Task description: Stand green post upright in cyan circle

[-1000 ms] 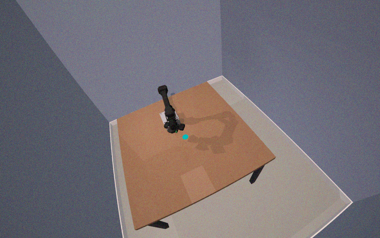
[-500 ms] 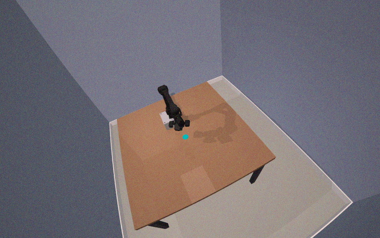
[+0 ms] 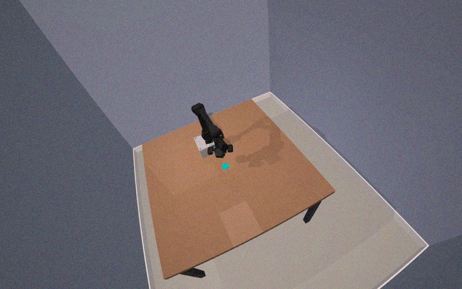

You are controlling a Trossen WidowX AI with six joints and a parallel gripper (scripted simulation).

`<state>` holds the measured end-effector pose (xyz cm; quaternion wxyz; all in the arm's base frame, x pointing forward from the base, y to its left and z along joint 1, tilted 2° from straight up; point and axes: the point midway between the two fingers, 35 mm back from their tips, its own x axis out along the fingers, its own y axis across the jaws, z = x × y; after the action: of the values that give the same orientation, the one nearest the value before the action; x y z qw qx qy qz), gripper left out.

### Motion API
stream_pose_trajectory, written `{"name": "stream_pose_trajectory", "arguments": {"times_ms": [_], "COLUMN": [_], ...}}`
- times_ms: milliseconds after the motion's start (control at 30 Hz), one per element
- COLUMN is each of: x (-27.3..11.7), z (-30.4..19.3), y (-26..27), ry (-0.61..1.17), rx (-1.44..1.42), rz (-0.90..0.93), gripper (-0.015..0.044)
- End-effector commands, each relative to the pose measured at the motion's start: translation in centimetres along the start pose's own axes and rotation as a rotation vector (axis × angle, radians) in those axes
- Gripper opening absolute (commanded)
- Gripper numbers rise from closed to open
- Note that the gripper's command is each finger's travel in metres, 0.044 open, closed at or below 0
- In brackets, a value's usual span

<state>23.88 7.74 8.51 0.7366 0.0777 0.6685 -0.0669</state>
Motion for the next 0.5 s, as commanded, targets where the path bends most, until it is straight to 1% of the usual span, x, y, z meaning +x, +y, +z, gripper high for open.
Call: {"name": "stream_pose_trajectory", "arguments": {"times_ms": [0,467], "x": [0.4,1.5], "z": [0.0,0.4], "y": [0.0,0.4], "ry": [-0.023,-0.122], "rx": [-0.015,-0.056], "rz": [-0.015,-0.05], "gripper": [0.0023,0.0023]}}
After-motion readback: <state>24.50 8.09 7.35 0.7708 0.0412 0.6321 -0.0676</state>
